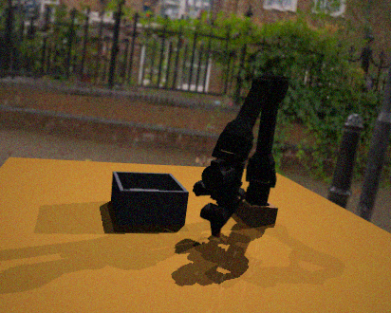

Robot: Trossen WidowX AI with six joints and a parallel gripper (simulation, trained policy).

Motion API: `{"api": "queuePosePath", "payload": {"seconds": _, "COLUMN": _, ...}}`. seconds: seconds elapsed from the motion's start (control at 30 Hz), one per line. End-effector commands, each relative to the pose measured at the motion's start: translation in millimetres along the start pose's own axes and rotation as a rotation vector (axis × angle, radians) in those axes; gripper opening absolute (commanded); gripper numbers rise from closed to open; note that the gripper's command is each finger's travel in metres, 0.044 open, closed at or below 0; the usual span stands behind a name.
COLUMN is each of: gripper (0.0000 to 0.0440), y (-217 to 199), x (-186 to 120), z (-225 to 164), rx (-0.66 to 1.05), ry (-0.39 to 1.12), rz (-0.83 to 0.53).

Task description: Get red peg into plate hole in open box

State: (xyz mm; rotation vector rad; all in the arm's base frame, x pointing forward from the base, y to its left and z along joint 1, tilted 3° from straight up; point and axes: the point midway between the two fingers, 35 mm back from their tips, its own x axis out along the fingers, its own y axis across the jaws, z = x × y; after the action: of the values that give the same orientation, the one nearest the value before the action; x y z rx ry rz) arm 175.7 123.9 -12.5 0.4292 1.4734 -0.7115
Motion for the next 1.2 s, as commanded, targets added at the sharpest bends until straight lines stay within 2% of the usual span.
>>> {"api": "queuePosePath", "payload": {"seconds": 0.0, "gripper": 0.0237, "y": -1.4, "x": 7.2, "z": -0.2, "rx": -0.004, "ry": 0.002, "rz": -0.017}}
{"api": "queuePosePath", "payload": {"seconds": 0.23, "gripper": 0.0054, "y": -3.2, "x": 12.4, "z": -0.8, "rx": -0.005, "ry": 0.014, "rz": -0.057}}
{"api": "queuePosePath", "payload": {"seconds": 0.3, "gripper": 0.0023, "y": -3.1, "x": 10.6, "z": 2.5, "rx": -0.008, "ry": 0.004, "rz": -0.064}}
{"api": "queuePosePath", "payload": {"seconds": 0.5, "gripper": 0.0000, "y": 1.2, "x": -10.5, "z": 17.4, "rx": -0.015, "ry": -0.049, "rz": -0.049}}
{"api": "queuePosePath", "payload": {"seconds": 0.83, "gripper": 0.0000, "y": 3.8, "x": -54.4, "z": 46.0, "rx": 0.011, "ry": -0.121, "rz": -0.022}}
{"api": "queuePosePath", "payload": {"seconds": 1.17, "gripper": 0.0000, "y": 1.8, "x": -90.7, "z": 85.3, "rx": 0.113, "ry": -0.180, "rz": 0.001}}
